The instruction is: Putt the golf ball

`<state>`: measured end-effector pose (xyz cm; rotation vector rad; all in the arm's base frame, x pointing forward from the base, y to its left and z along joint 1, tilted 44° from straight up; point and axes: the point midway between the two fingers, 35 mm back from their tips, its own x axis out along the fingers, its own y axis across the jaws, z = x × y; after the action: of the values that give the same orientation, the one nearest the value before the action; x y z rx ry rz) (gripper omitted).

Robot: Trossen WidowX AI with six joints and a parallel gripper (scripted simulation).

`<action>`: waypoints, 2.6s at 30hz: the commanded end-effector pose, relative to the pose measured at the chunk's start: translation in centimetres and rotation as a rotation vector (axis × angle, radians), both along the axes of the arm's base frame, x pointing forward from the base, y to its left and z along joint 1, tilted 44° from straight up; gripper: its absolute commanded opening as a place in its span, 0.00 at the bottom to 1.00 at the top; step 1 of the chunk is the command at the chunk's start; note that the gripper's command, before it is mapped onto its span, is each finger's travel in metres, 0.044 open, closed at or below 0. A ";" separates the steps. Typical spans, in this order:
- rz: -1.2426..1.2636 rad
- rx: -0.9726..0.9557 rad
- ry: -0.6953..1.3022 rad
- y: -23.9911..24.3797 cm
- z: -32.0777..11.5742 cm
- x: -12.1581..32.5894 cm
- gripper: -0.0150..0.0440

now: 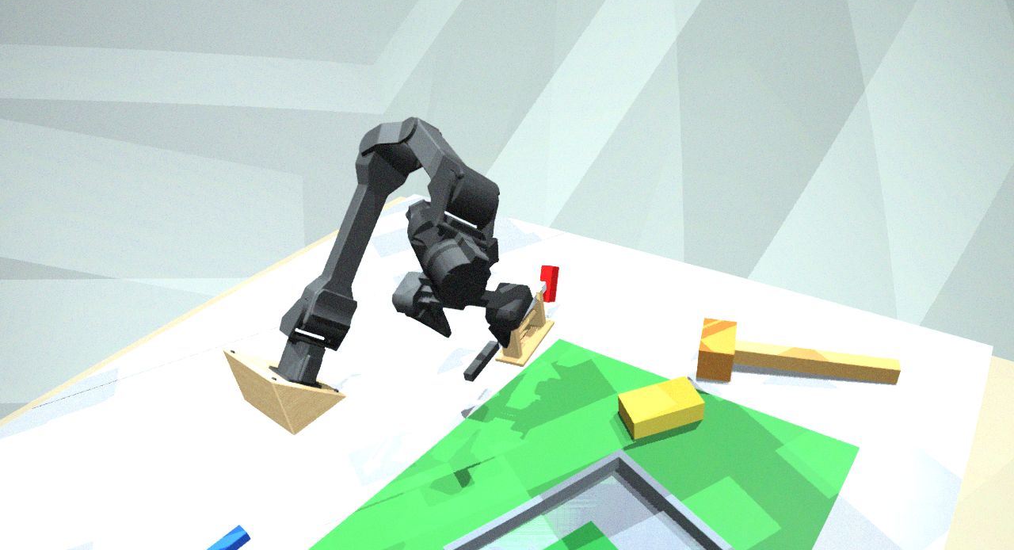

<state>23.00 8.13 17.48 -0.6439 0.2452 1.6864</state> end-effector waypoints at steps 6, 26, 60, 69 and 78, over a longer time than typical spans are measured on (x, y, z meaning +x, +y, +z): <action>0.012 0.018 0.032 1.7 -1.4 -0.4 1.00; 0.012 0.020 0.034 3.7 -3.4 -0.5 1.00; 0.013 0.016 0.024 5.0 -4.8 -0.4 0.38; 0.011 0.015 0.023 4.9 -4.7 -0.4 0.25; -0.053 -0.010 -0.005 1.9 -1.8 0.2 0.25</action>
<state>22.67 11.52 13.83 -0.6276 0.2724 1.6830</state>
